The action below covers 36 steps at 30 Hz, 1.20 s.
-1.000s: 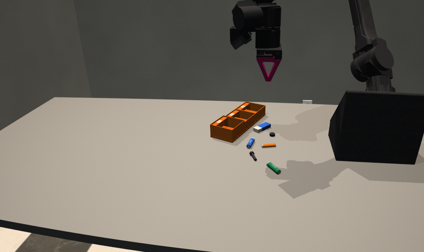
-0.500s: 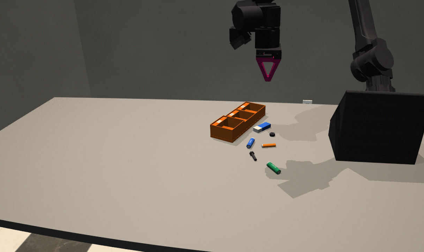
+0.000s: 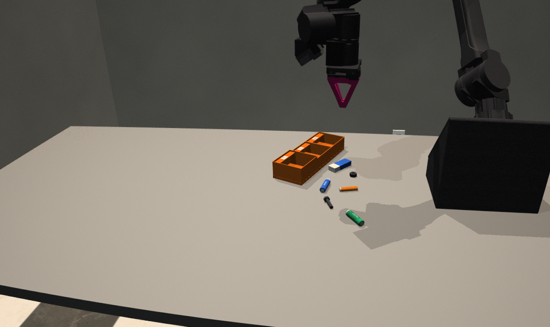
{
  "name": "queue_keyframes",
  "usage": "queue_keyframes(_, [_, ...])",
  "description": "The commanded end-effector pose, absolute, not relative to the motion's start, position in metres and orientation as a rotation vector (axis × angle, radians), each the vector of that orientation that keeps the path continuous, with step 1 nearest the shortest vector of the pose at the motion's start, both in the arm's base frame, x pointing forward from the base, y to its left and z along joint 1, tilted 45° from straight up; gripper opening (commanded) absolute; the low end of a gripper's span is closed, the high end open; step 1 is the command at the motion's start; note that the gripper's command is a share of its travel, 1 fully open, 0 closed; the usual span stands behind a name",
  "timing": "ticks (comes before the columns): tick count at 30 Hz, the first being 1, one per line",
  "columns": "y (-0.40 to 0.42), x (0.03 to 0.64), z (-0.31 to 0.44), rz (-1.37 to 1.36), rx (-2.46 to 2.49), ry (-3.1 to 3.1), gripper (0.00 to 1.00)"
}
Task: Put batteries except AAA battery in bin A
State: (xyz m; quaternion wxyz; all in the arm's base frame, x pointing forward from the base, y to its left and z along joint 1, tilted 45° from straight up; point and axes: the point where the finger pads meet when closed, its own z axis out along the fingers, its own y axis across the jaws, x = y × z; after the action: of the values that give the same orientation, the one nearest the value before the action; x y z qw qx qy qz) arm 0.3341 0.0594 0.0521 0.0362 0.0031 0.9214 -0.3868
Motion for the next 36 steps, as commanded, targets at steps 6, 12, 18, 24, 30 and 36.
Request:
queue_keyframes(6, [-0.009, 0.359, 0.075, -1.089, 0.458, 2.692, 0.08])
queue_keyframes(12, [-0.041, 0.369, 0.082, -1.090, 0.453, 2.691, 0.08])
queue_keyframes(18, [-0.086, 0.395, 0.103, -1.070, 0.467, 2.669, 0.08])
queue_keyframes(24, [-0.134, 0.413, 0.114, -1.079, 0.464, 2.665, 0.08])
queue_keyframes(30, [-0.167, 0.422, 0.115, -1.093, 0.455, 2.680, 0.08])
queue_keyframes(36, [-0.156, 0.420, 0.107, -1.093, 0.397, 2.699, 0.08])
